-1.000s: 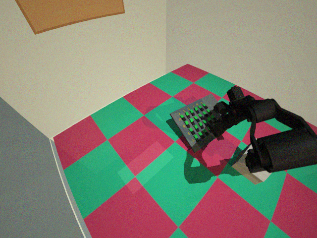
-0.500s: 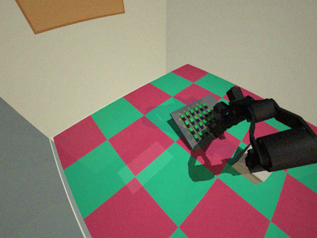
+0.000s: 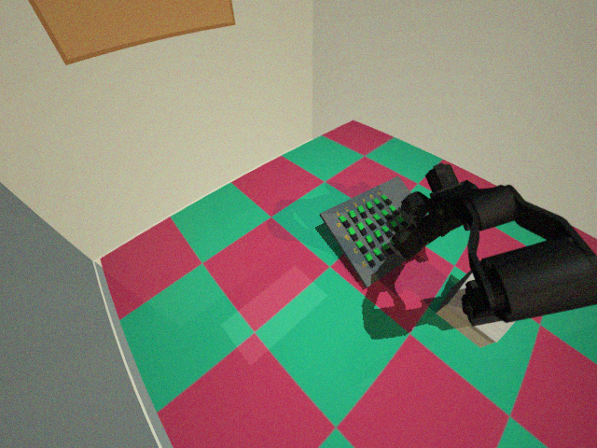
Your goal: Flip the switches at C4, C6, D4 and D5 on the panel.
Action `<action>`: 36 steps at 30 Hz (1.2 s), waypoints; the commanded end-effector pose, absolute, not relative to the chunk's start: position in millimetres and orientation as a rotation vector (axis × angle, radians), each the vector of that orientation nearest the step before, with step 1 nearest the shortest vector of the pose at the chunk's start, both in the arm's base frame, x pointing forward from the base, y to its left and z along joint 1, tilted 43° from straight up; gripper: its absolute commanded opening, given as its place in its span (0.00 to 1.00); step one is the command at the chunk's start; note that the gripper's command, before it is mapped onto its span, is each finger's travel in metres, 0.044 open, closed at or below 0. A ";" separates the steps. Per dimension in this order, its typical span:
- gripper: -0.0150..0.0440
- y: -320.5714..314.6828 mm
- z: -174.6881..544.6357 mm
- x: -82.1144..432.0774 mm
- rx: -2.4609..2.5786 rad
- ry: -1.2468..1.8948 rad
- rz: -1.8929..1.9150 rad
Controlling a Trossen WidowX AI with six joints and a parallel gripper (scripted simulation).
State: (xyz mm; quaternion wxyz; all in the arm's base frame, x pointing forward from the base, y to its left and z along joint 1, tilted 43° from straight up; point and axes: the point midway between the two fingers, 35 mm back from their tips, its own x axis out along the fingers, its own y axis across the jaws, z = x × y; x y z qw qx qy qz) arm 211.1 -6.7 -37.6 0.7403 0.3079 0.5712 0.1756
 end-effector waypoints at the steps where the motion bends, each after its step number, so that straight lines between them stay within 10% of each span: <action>1: 0.25 -5.7 -37.6 211.7 0.683 1.250 0.387; 36: 0.25 -31.7 55.7 265.2 0.679 1.273 0.397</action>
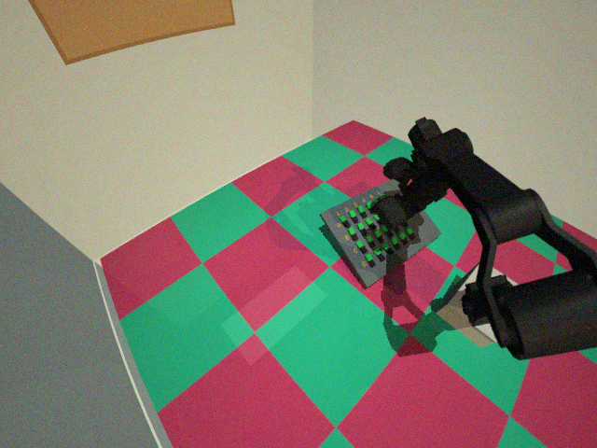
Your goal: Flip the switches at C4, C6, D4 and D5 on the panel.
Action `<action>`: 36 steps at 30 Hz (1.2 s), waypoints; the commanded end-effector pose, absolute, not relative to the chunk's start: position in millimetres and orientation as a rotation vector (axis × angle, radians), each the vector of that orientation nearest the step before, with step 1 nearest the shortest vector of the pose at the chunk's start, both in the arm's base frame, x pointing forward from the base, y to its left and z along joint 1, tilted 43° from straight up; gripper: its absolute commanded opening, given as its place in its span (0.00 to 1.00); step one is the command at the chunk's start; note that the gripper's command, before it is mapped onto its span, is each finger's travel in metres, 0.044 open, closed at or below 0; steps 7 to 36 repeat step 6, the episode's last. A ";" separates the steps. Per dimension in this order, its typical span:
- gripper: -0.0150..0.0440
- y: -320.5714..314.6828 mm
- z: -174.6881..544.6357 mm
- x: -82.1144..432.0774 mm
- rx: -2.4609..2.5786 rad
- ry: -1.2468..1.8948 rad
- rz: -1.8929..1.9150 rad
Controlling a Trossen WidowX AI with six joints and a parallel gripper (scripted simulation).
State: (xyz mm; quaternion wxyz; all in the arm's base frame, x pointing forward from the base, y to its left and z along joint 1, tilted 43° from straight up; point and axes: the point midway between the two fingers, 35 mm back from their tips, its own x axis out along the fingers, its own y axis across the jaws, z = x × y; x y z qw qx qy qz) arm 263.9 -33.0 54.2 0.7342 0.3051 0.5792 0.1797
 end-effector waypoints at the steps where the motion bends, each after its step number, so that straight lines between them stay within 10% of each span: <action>1: 0.25 -31.7 55.7 265.2 0.679 1.273 0.397; 36: 0.25 -31.7 55.7 265.2 0.679 1.273 0.397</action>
